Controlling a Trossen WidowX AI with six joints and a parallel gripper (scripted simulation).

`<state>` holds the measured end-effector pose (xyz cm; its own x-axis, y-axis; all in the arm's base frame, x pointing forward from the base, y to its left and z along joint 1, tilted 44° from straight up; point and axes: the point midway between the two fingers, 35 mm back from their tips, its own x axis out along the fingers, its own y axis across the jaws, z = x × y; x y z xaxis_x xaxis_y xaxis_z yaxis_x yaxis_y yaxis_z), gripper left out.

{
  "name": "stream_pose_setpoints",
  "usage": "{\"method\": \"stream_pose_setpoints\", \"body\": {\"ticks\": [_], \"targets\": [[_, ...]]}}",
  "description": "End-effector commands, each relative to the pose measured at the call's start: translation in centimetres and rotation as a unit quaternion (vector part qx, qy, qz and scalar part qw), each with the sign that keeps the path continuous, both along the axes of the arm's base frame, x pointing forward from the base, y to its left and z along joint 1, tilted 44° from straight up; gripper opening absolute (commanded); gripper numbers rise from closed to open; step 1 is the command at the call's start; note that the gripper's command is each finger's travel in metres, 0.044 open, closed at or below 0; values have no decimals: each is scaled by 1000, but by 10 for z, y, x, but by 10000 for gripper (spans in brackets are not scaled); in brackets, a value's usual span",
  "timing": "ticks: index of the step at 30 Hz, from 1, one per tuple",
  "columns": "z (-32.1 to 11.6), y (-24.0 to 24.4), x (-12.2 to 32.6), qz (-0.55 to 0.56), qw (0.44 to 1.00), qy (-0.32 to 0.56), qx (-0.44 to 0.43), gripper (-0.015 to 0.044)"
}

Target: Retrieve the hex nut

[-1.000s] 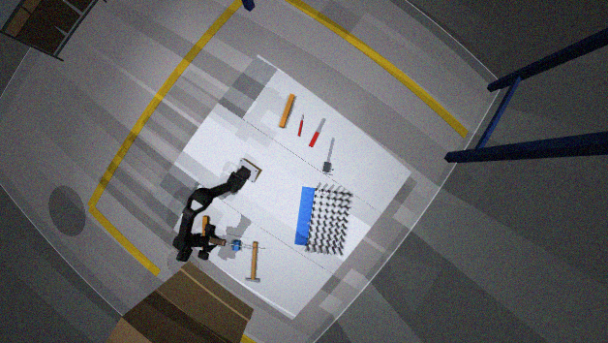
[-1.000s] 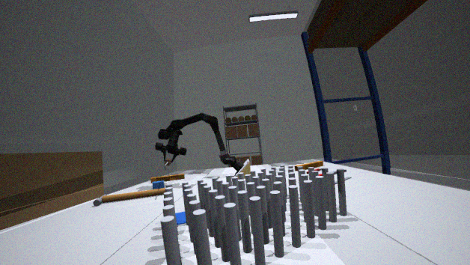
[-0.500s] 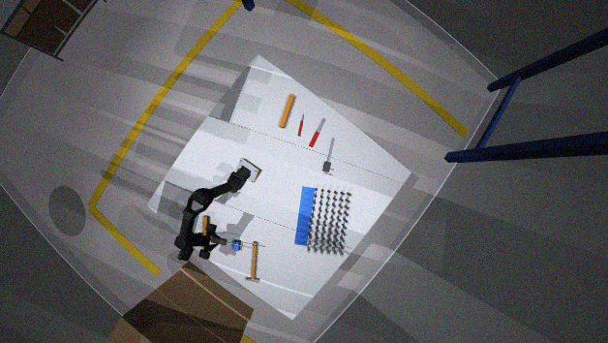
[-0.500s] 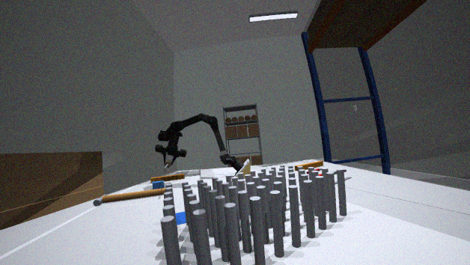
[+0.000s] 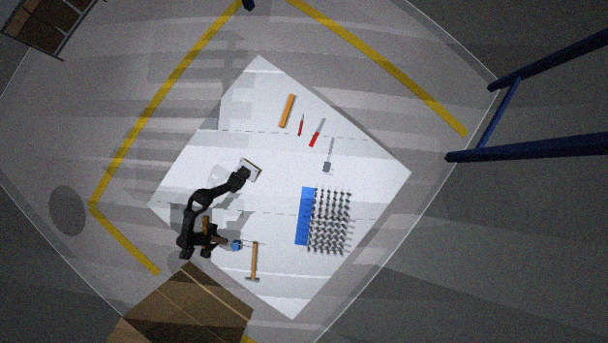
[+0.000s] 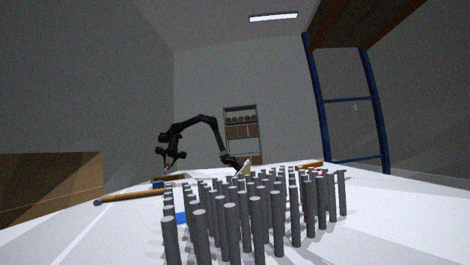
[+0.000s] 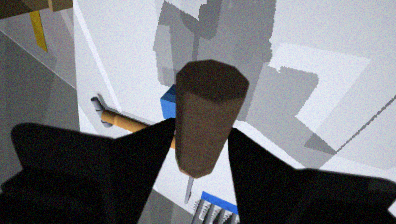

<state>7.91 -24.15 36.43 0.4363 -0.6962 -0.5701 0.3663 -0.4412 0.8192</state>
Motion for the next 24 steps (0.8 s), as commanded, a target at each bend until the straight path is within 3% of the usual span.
{"method": "stream_pose_setpoints", "body": {"ticks": [1,24], "targets": [[-4,-2,1,4,1000,-1,2,0],[-16,-15,1,4,1000,-1,2,0]]}}
